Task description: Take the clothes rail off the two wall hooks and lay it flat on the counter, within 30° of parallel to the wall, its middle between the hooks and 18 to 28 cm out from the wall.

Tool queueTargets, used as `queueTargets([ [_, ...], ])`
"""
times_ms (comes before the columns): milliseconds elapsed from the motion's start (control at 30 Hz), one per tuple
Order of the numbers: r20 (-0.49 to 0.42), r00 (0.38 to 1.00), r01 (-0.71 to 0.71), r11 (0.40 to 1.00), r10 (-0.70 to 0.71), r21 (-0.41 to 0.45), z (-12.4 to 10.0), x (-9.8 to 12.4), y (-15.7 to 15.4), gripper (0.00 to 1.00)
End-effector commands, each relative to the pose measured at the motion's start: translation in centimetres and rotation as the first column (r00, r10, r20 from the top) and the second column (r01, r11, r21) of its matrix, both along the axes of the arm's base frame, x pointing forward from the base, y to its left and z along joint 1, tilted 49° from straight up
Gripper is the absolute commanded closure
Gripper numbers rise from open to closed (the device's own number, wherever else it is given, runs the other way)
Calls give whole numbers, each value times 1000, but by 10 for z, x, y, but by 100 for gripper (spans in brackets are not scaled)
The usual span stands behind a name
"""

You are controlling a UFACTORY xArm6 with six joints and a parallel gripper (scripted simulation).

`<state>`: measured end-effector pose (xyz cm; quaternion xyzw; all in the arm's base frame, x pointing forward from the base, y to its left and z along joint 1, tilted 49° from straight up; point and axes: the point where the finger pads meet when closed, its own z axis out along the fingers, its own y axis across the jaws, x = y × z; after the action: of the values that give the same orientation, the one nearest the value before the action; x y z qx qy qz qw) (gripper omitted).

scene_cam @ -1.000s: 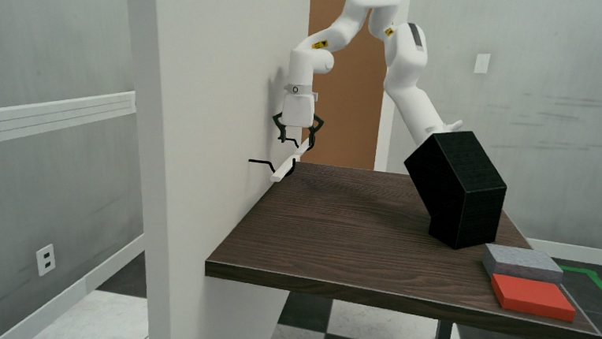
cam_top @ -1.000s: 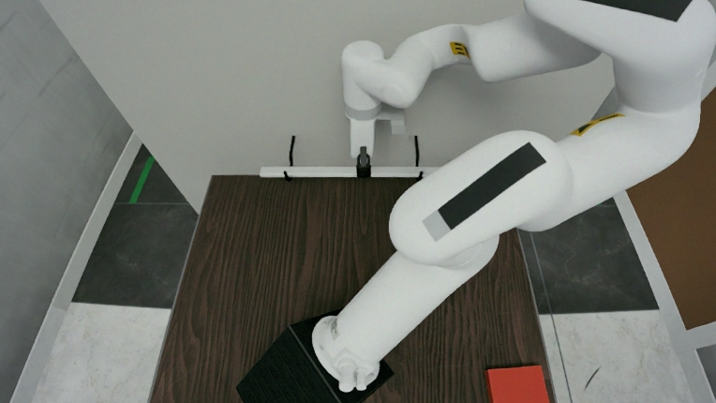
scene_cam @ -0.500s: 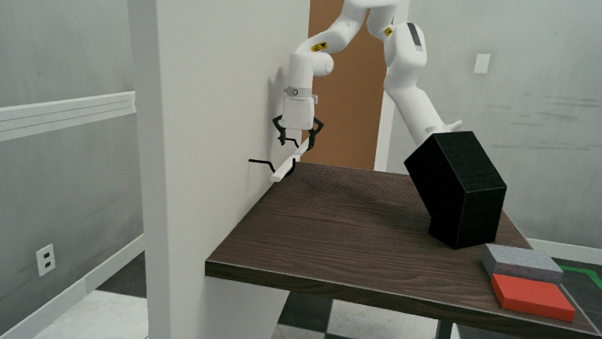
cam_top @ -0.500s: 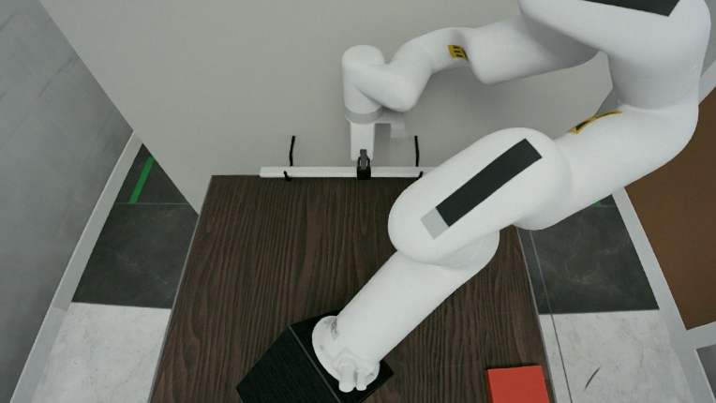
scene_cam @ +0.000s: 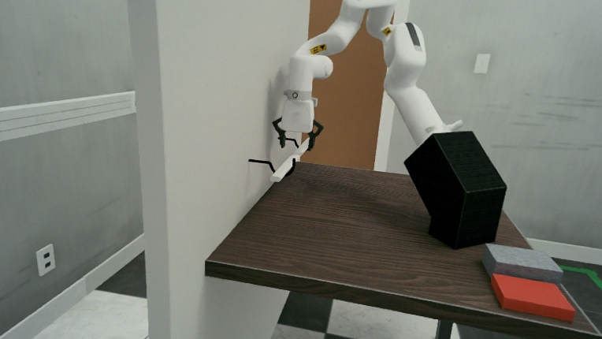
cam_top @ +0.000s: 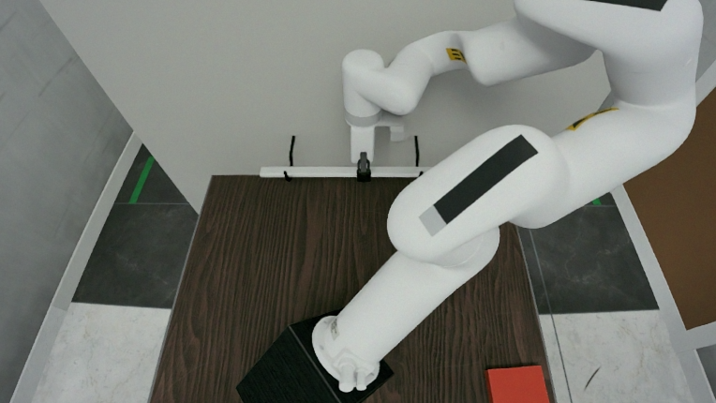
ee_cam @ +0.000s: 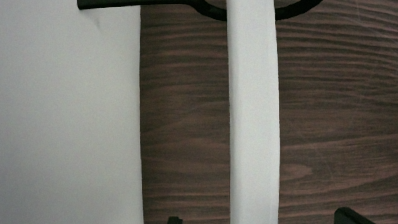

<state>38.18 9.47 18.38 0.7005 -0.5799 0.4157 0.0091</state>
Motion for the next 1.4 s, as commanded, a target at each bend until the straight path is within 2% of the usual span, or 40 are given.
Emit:
queueTargets([
  [0,2,1000,-1,1000,1,2,-1,2,0,0],
  [1333,2,1000,-1,1000,1,1,-10,10,-7,0],
  [1367,2,1000,-1,1000,1,1,-10,10,-7,100],
])
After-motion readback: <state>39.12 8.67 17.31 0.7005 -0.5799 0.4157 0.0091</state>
